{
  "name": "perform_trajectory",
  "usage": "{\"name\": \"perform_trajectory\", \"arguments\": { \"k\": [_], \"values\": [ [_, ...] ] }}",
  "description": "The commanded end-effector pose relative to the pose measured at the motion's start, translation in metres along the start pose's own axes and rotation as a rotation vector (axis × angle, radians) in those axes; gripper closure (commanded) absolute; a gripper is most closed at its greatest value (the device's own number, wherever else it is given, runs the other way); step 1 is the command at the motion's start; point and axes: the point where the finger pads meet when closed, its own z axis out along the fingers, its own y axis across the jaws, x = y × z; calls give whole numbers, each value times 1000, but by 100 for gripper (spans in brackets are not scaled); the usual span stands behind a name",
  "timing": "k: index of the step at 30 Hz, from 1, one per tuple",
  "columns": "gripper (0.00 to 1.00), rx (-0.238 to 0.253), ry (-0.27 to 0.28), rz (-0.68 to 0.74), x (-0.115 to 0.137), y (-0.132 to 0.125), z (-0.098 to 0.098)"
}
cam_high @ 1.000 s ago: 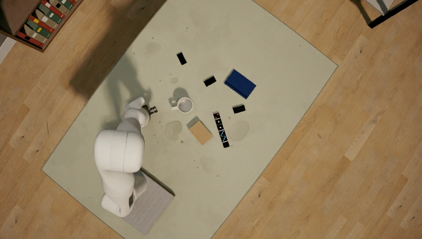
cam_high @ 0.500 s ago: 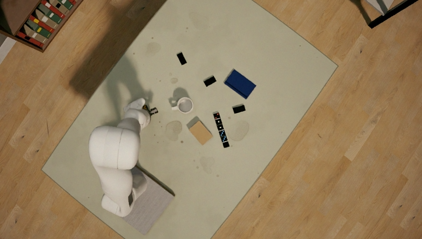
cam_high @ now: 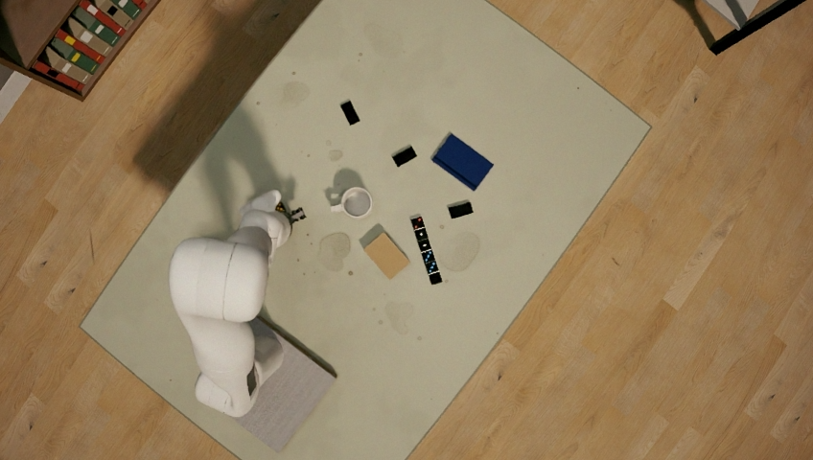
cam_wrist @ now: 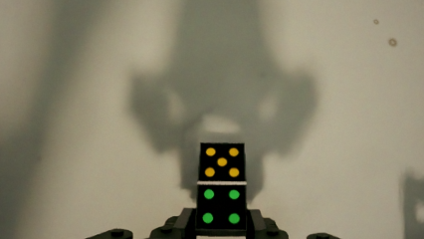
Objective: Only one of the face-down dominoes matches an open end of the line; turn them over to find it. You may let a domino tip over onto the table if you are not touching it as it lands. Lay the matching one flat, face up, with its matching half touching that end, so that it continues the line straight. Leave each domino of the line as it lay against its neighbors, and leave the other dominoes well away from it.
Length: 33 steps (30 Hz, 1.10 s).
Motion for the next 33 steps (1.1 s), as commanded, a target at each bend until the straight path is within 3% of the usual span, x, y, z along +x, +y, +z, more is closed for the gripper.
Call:
{"name": "perform_trajectory", "arguments": {
  "k": [1, 33],
  "values": [
    [65, -7, 7, 0, -1, 0, 1],
    [65, -7, 7, 0, -8, 0, 11]
  ]
}}
